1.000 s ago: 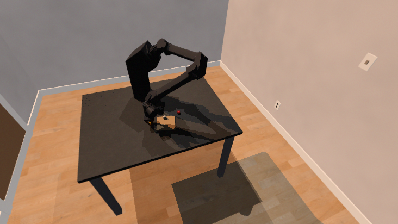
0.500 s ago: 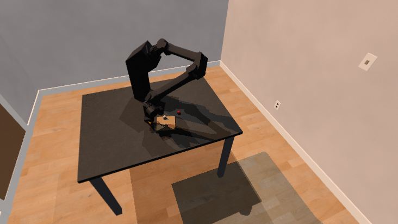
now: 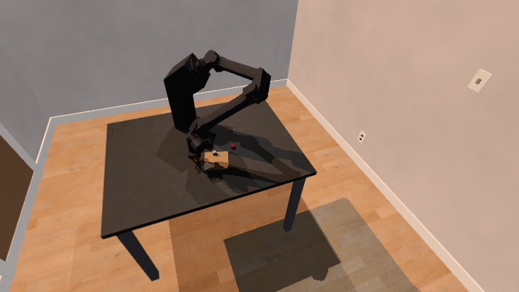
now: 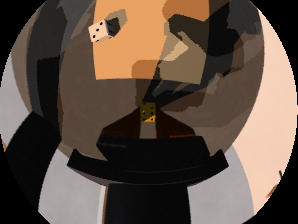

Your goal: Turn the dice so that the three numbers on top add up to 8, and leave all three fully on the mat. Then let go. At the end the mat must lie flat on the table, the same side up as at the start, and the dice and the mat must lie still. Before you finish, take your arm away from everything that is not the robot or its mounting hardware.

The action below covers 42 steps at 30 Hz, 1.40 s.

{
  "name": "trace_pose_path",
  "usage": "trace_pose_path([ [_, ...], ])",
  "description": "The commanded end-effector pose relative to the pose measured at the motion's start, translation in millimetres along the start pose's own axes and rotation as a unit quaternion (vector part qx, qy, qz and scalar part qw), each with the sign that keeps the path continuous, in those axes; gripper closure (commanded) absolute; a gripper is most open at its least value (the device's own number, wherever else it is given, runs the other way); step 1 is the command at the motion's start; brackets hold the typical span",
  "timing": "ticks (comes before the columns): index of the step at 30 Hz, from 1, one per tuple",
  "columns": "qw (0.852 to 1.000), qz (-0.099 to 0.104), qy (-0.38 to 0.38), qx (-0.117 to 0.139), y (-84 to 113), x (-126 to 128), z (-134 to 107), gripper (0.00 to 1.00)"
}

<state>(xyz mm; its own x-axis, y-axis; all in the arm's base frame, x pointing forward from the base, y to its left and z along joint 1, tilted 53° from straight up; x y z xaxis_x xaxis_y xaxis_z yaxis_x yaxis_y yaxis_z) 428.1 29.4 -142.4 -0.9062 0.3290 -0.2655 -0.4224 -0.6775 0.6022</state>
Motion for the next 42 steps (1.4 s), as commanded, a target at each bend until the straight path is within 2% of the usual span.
trace_pose_path([
  [1,1.0,0.006,0.006,-0.004,-7.5,3,5,0.85],
  [31,1.0,0.006,0.006,-0.004,-7.2,3,6,0.85],
  [34,1.0,0.014,0.007,-0.003,3.4,9,11,0.85],
  [36,1.0,-0.001,-0.004,0.002,20.8,3,0,0.85],
  [38,1.0,-0.001,-0.004,0.002,31.7,3,0,0.85],
  [40,1.0,-0.001,-0.004,0.002,31.7,3,0,0.85],
  [42,1.0,-0.002,-0.003,0.001,45.4,2,0,0.85],
])
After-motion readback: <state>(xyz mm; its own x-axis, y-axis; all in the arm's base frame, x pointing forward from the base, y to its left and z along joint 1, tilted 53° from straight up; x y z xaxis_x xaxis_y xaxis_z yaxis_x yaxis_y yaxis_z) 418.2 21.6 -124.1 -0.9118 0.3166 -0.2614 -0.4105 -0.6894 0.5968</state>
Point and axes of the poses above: the point where the finger pads meet when closed, its own y axis back along the fingers, its own x axis across the jaws, z = x × y, the point moved 10 cm from there along y, back along the fingers, and after that the axes turned 4 degrees about y, right-handed, at the moved point
